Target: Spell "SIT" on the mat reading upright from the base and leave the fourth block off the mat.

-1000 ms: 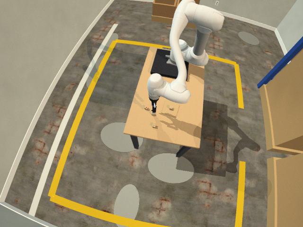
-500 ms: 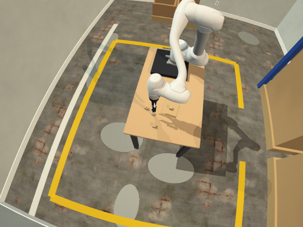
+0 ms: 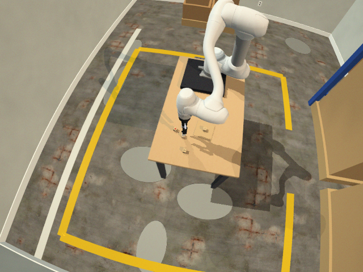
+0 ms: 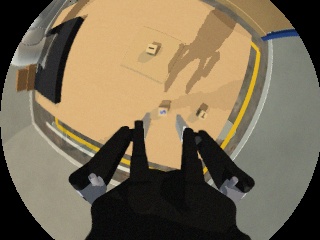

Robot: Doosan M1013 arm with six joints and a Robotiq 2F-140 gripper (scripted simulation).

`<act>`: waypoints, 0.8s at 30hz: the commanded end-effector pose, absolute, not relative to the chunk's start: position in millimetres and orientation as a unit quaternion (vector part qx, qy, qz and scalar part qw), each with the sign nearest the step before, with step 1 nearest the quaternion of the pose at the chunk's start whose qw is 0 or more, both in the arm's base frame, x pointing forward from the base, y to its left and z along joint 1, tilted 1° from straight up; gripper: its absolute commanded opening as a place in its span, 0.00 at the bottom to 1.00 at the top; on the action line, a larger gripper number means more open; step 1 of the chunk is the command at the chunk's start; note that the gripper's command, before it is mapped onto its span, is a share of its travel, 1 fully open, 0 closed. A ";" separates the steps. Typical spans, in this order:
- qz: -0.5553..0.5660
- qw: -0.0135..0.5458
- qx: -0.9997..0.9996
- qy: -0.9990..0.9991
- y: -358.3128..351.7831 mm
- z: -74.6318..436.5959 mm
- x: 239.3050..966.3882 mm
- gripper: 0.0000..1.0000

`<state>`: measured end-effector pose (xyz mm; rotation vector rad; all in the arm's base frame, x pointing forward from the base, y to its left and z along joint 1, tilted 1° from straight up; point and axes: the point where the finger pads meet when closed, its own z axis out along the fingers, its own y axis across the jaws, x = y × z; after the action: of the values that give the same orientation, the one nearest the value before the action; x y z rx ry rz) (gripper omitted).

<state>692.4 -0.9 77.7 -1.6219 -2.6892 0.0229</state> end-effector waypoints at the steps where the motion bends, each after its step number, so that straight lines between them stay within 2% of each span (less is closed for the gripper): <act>1: 0.007 0.000 -0.516 -0.856 -0.9 77.3 692.4 0.37; 24: 0.007 0.000 -0.516 -0.856 -1.0 57.7 692.2 0.37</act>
<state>692.2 -1.0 59.8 -1.6221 -2.6891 0.0230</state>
